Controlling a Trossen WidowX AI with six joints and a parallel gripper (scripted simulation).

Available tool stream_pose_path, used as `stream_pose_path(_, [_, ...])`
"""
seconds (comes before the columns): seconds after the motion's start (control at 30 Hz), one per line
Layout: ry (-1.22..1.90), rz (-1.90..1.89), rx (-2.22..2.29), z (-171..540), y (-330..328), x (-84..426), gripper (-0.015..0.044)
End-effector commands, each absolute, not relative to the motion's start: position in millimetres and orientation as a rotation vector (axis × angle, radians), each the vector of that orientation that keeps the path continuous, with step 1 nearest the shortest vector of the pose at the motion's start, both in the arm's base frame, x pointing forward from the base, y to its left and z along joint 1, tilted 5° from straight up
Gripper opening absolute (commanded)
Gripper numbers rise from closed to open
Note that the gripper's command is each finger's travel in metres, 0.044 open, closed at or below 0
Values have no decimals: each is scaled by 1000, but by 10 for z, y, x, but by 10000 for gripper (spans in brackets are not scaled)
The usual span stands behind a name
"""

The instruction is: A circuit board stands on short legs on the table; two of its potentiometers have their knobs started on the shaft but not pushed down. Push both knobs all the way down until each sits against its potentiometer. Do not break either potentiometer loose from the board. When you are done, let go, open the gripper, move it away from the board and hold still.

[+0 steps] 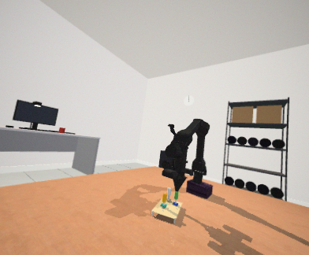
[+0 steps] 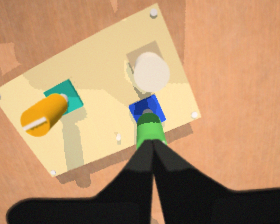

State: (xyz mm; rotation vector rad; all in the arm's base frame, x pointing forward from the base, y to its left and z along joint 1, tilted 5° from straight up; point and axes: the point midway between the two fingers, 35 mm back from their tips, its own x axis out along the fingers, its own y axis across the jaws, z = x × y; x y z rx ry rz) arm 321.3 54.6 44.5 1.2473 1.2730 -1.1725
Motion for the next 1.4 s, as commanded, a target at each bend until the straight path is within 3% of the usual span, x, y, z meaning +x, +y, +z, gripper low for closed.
stream_pose_path(0.0, [1278, -1174, 1251, 383, 561, 3219, 0])
stream_pose_path(1.37, [1278, -1174, 1251, 283, 568, 3217, 0])
